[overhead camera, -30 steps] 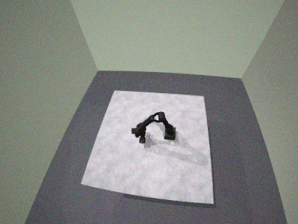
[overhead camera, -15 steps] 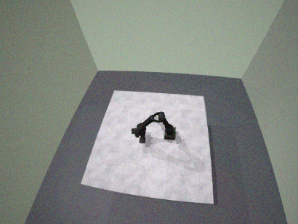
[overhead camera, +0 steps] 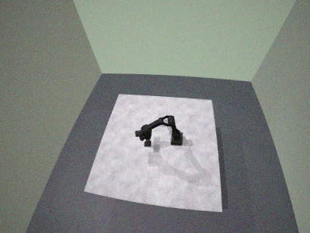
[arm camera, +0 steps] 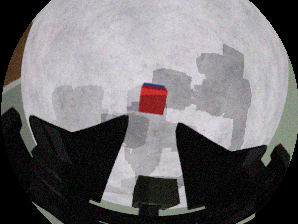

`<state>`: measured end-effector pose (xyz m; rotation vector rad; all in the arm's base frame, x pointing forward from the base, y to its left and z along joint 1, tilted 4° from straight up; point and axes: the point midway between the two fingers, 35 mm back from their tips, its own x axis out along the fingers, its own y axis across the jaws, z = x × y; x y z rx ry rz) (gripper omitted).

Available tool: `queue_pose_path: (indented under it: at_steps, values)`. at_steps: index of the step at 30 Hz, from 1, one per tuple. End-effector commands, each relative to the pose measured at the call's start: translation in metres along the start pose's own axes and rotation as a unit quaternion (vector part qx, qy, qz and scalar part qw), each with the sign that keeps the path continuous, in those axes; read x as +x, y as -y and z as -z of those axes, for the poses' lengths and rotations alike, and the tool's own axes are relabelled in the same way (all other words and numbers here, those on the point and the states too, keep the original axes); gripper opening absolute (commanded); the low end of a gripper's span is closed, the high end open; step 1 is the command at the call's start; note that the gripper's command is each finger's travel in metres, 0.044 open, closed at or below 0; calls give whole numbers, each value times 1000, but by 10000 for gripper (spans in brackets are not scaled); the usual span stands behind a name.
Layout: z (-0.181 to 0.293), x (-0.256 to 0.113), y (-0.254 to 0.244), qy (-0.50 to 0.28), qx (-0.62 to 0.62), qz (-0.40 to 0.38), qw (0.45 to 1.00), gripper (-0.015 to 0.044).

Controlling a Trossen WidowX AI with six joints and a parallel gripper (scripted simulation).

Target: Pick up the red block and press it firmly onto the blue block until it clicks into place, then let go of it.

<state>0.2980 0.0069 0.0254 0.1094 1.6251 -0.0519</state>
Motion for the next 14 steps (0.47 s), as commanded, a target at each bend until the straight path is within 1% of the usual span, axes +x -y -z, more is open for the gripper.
queue_pose_path:
  at_steps: [1, 14]
  values:
    - [-1, -43, 0, 19, -2, -3, 1000, 220]
    - [-5, -43, 0, 19, -2, -3, 1000, 220]
